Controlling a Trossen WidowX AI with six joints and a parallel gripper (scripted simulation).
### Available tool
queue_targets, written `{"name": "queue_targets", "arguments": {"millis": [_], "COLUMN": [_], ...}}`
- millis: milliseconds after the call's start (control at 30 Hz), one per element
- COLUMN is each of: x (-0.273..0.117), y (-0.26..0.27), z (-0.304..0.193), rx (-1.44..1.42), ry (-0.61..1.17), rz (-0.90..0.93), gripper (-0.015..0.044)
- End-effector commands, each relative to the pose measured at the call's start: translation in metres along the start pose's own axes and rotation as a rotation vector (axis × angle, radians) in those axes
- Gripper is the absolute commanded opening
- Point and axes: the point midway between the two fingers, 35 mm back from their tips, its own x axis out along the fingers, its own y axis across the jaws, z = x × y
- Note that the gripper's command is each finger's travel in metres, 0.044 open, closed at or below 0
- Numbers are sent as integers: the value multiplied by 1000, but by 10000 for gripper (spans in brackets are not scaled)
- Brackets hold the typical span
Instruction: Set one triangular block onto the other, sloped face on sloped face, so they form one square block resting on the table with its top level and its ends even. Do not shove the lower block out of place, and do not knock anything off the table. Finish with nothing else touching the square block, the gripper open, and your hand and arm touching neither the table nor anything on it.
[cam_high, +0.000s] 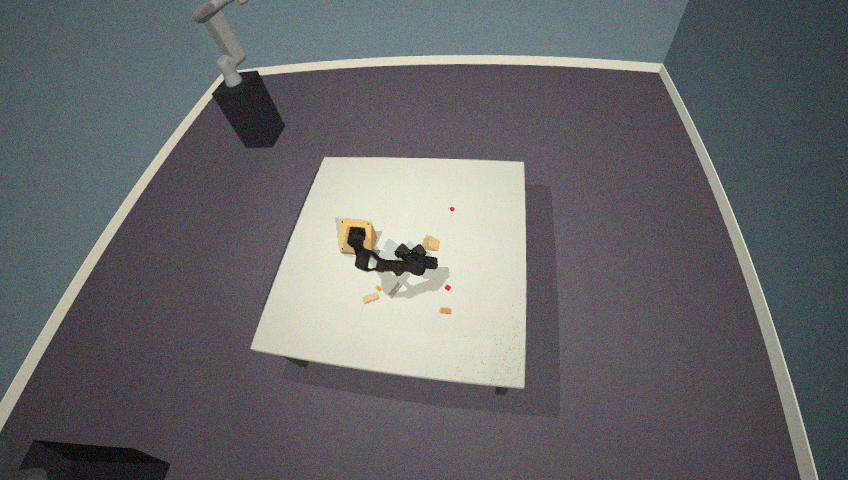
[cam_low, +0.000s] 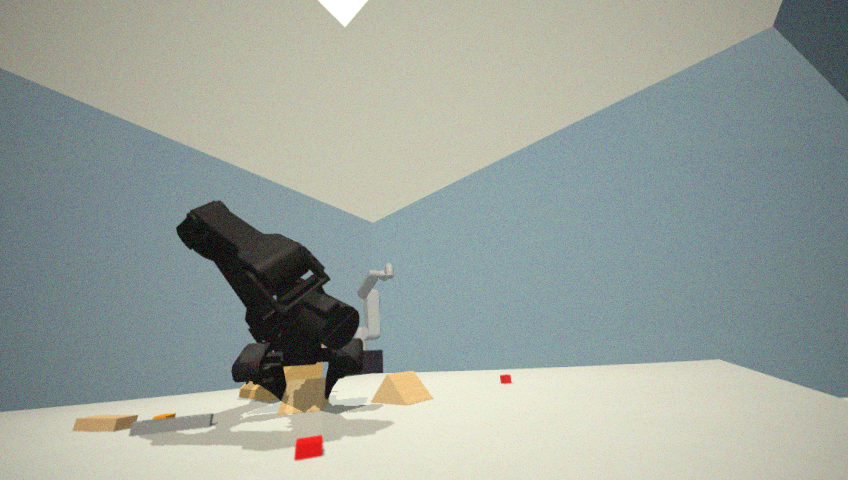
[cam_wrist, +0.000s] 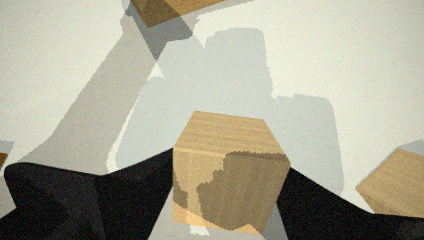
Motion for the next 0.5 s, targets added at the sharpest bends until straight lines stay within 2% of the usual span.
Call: {"name": "queue_targets", "arguments": {"millis": [0, 300, 467], "x": [1, -4, -4], "y": [1, 0, 0], "z": [0, 3, 8], "rx": [-5, 0, -4], "ry": [0, 0, 73], "rz": [5, 0, 3], "gripper": [229, 0, 0]}}
